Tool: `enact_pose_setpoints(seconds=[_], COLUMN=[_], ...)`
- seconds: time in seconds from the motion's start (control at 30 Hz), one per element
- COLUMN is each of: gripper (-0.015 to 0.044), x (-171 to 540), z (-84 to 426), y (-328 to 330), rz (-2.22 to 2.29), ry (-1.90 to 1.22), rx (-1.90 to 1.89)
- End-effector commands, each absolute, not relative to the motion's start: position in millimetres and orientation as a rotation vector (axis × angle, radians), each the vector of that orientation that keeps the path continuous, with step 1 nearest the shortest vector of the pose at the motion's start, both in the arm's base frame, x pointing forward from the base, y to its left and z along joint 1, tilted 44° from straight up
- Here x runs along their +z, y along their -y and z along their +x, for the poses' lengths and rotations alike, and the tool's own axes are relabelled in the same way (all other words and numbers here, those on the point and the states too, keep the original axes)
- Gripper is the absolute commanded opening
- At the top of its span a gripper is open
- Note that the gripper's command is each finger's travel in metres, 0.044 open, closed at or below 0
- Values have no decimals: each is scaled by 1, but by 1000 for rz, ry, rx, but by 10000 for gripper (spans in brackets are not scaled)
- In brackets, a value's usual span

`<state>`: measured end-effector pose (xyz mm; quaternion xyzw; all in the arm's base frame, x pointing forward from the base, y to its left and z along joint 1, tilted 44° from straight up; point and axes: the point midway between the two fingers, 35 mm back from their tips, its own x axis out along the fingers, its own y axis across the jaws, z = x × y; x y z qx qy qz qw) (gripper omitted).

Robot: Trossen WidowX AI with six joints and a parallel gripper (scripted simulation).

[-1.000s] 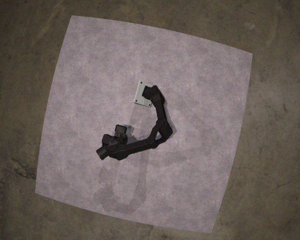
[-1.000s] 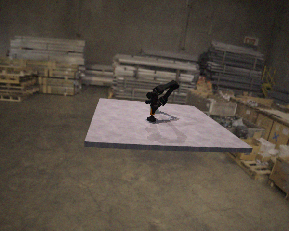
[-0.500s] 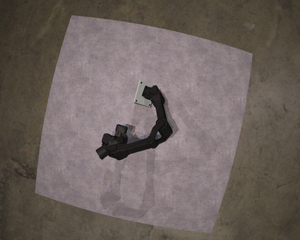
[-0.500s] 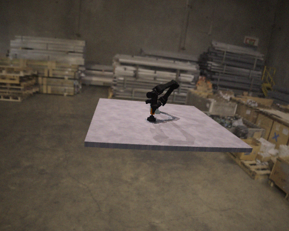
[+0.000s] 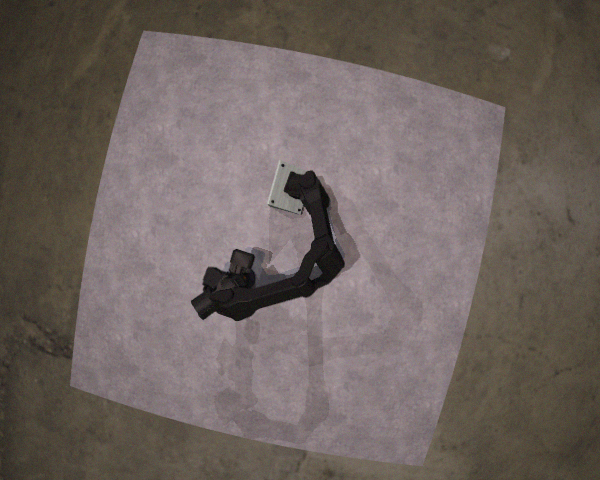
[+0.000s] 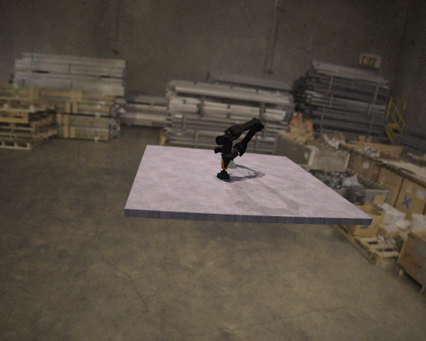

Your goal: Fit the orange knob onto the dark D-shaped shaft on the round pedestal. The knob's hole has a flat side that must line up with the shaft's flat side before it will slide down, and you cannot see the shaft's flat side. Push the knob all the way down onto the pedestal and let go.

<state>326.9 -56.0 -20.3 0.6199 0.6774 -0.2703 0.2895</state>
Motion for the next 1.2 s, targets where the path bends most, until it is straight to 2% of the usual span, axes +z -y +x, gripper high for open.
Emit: enact_pose_setpoints(seconds=[0.0, 1.17], gripper=[0, 0], x=[-20, -20], z=[327, 328], y=[55, 57], rz=[1656, 1689], ry=[-1805, -1800], rx=[-724, -777])
